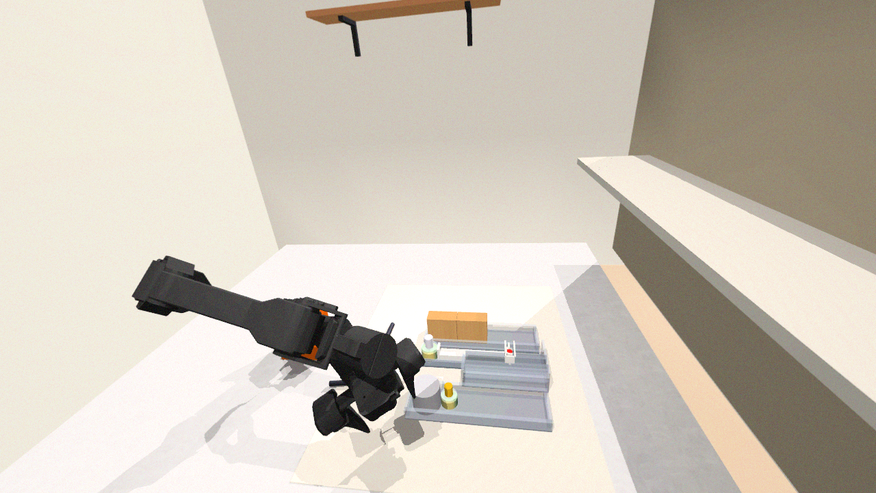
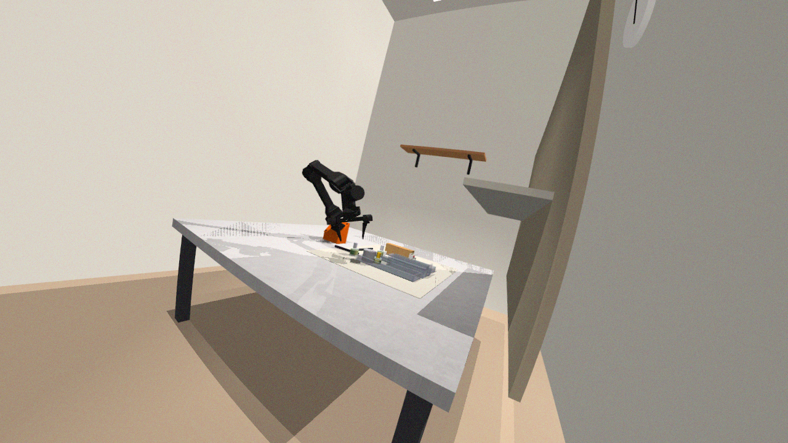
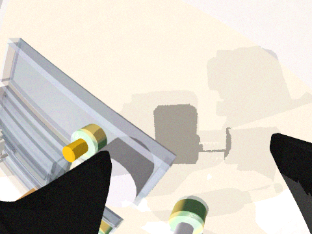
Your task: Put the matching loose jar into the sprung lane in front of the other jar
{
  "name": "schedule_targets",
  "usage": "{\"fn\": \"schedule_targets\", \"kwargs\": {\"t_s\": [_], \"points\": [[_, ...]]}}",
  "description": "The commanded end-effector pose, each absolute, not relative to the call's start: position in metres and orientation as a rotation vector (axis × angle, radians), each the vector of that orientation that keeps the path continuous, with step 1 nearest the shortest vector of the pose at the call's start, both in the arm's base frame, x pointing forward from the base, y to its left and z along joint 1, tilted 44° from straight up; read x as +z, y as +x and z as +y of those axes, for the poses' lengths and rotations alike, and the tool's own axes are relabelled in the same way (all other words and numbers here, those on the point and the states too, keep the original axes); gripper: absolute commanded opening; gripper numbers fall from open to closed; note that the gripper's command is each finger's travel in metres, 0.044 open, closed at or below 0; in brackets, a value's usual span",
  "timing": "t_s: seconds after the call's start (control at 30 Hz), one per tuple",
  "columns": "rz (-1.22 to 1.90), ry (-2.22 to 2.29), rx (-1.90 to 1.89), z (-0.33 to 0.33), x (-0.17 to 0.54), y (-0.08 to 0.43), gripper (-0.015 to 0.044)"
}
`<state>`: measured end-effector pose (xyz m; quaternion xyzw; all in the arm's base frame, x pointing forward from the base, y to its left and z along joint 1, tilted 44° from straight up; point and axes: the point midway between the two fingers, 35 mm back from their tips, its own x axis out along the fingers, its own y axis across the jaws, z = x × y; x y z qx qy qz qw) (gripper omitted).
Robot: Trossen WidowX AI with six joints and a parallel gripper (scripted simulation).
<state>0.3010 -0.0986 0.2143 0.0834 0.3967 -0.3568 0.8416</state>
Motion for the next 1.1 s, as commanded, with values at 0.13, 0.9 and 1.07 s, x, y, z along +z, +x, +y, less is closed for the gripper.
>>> {"fn": "schedule_targets", "kwargs": {"t_s": [0.13, 0.9, 1.07], "points": [[1.324, -0.539, -0.524, -0.026, 0.144, 0.250, 0.0440], [1.383, -0.704, -0.474, -0.043, 0.114, 0.251, 0.0440], [1.383, -0.705, -0.475, -0.052, 0.104, 0.253, 0.0440]]}}
